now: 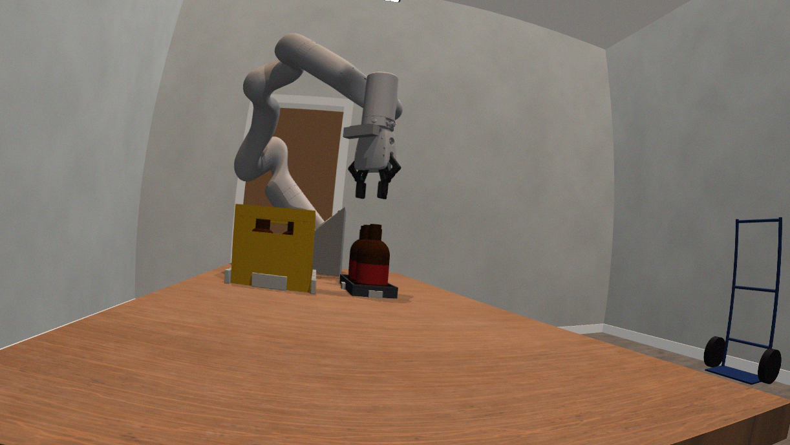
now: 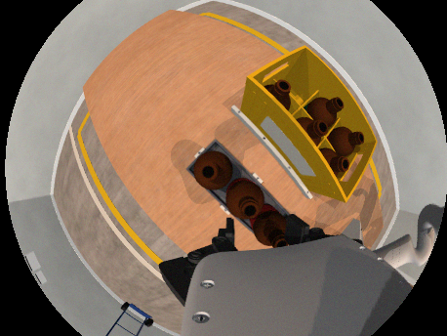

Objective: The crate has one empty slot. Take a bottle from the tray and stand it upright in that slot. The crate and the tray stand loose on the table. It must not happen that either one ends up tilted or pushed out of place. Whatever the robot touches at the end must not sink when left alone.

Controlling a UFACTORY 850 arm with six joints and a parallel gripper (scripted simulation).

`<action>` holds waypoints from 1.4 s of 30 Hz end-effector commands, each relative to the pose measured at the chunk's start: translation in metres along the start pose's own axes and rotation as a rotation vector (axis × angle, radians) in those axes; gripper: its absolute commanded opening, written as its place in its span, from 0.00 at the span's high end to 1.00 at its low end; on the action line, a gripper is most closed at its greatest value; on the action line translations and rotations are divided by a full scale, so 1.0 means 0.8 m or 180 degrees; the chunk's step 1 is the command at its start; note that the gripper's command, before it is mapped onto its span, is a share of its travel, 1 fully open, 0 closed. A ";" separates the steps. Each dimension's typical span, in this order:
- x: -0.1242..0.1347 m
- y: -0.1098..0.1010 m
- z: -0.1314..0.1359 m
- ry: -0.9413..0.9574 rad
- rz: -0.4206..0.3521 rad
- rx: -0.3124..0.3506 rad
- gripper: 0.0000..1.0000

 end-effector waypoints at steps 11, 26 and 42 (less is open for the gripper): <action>0.000 0.001 -0.001 0.0002 0.0001 -0.0006 0.35; 0.000 0.018 -0.002 0.0003 0.0002 -0.0005 0.35; -0.001 0.042 -0.003 0.0003 0.0002 -0.0005 0.35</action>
Point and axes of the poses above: the point where the finger pads meet when closed, its own y axis out along the fingers, its own z axis across the jaws, x = y × z, the point moved 2 cm from there along -y, back along the fingers, and after that the axes turned 15 degrees about y, right-handed, at the moved point
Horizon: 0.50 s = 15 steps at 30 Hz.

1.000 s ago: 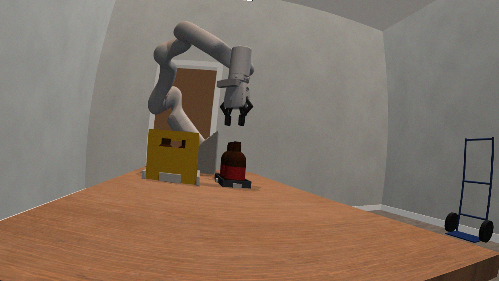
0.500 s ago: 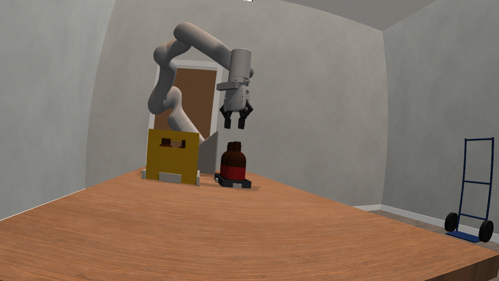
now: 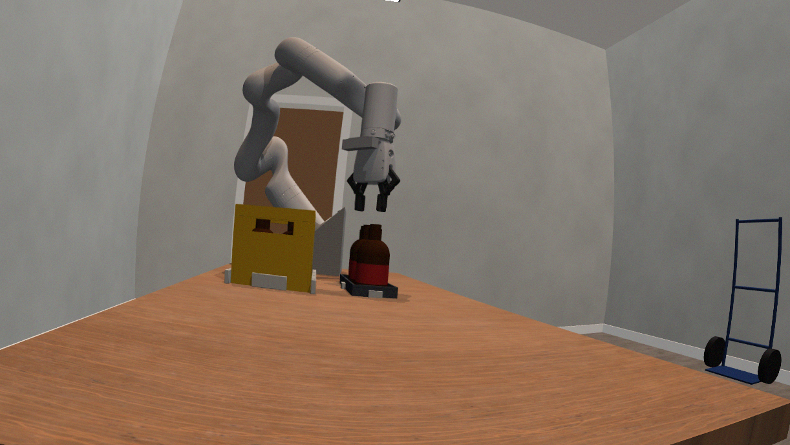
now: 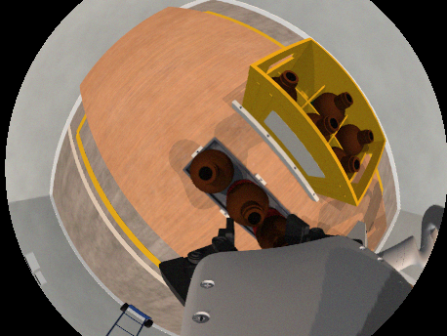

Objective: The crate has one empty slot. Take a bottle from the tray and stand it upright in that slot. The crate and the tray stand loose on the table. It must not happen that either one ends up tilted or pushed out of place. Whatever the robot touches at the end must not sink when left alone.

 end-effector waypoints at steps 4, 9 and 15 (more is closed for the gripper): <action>0.000 0.008 -0.001 0.0002 0.0000 -0.0006 0.35; 0.000 0.014 -0.001 0.0002 0.0000 -0.0006 0.35; 0.000 0.016 -0.001 0.0002 0.0000 -0.0006 0.35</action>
Point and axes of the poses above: the point where the finger pads meet when closed, its own y axis out along the fingers, its own z axis across the jaws, x = y × z, the point moved 2 cm from there along -y, back along the fingers, and after that the axes turned 15 degrees about y, right-handed, at the moved point
